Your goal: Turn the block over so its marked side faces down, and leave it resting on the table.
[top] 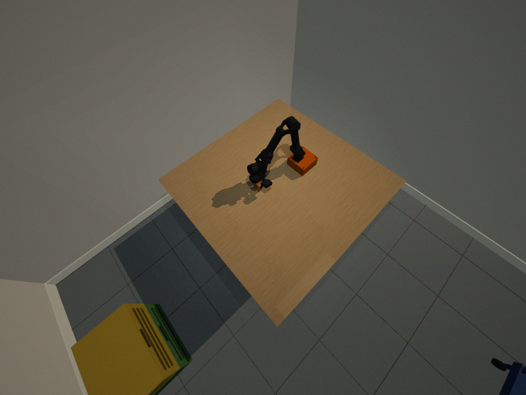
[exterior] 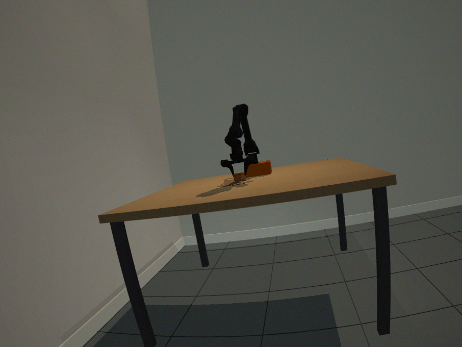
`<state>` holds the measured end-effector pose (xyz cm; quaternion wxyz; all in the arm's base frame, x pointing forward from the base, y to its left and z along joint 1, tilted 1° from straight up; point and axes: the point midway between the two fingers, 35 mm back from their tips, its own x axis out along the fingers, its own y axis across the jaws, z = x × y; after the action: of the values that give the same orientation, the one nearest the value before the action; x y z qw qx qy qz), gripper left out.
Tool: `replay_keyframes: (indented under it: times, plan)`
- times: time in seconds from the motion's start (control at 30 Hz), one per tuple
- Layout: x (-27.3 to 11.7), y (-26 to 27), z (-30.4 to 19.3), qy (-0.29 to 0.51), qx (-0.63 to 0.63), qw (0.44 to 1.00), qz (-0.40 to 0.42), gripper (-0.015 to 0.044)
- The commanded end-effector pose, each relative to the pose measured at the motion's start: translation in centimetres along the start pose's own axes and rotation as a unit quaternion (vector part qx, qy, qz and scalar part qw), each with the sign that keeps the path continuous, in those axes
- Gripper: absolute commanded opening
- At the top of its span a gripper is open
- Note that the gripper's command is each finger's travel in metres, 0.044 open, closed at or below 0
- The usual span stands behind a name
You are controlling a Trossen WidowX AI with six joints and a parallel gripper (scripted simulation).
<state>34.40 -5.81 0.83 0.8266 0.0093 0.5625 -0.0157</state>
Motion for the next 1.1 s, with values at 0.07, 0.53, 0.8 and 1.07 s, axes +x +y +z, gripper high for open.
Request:
replay_keyframes:
  times: [0.07,0.53,0.8,1.07]
  plan:
    - [-0.1,0.1,-0.3,-0.049,-0.003,0.999,0.001,0.0000]
    - [-0.1,0.1,-0.6,-0.119,-0.006,0.993,0.000,0.0000]
    - [2.0,-0.1,-0.2,-0.170,-0.006,0.985,0.000,0.0000]
    - [3.4,-0.3,-0.2,-0.219,-0.007,0.976,0.000,0.0000]
